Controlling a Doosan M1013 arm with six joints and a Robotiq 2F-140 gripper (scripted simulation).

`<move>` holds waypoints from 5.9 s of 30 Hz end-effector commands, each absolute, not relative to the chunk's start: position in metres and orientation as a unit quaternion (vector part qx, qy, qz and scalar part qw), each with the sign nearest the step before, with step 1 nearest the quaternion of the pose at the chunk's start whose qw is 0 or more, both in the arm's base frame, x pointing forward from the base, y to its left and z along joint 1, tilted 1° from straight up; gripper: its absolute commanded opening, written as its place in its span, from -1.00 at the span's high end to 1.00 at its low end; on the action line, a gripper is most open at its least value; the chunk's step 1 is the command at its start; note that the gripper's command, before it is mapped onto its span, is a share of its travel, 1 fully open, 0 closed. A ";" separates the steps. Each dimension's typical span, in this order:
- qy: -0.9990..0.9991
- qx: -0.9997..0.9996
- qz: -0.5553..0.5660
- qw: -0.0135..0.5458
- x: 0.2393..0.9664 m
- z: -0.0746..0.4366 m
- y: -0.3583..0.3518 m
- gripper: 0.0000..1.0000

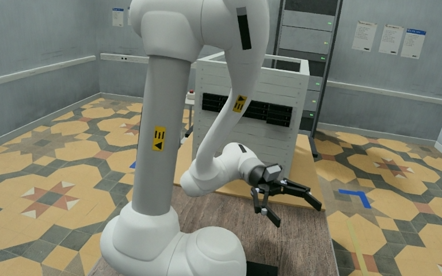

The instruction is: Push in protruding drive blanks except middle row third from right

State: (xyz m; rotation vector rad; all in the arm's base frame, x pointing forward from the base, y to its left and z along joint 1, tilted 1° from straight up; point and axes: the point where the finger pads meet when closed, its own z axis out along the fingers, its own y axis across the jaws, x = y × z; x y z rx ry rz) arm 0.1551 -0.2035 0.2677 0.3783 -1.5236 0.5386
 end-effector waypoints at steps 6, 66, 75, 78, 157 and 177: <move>-0.678 0.169 0.240 0.675 0.155 0.268 -0.204 -1.00; -0.532 0.481 0.413 0.561 0.304 0.295 -0.329 -1.00; -0.448 0.550 0.451 0.542 0.356 0.312 -0.331 -1.00; -0.405 0.577 0.466 0.535 0.379 0.321 -0.328 -1.00; 0.460 0.534 0.464 0.536 0.547 0.354 -0.024 -1.00; 0.468 0.529 0.461 0.537 0.546 0.353 -0.021 -1.00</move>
